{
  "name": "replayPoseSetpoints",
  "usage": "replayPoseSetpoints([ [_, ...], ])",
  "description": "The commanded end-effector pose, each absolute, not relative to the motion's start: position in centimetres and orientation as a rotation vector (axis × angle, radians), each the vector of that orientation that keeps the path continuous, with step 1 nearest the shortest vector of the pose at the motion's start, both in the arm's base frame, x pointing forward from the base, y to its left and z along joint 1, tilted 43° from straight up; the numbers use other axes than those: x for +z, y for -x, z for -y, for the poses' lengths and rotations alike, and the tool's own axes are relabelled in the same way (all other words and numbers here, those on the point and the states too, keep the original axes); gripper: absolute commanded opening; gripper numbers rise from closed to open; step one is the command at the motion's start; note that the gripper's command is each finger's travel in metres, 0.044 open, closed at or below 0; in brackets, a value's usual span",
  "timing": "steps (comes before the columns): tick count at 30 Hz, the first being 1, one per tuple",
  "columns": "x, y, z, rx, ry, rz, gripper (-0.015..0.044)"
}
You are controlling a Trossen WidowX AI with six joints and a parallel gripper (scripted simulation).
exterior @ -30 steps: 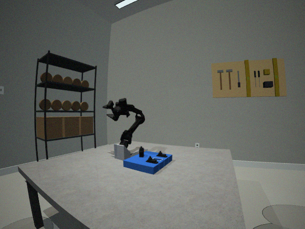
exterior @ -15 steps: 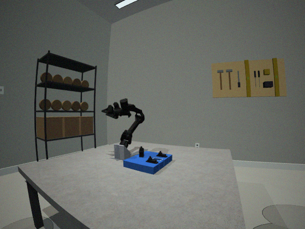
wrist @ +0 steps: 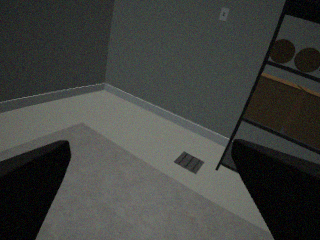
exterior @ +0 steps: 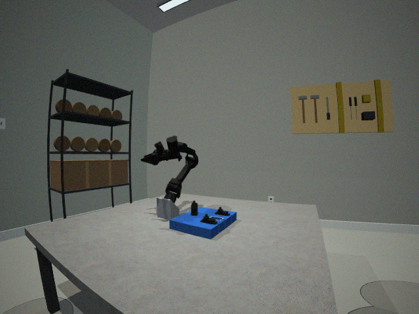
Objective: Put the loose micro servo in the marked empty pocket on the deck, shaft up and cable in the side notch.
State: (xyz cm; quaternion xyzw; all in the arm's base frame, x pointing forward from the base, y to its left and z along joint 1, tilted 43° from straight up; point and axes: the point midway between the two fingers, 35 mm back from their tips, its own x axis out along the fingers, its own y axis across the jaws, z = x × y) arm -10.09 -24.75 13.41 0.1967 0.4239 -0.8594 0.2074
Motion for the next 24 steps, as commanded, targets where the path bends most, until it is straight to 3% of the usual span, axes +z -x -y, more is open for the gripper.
replayPoseSetpoints([
  [1,12.6,9.3,24.9,-2.267,-0.553,-1.306,0.0440],
  [24,9.0,4.3,24.5,-1.403,-0.468,-1.811,0.0440],
])
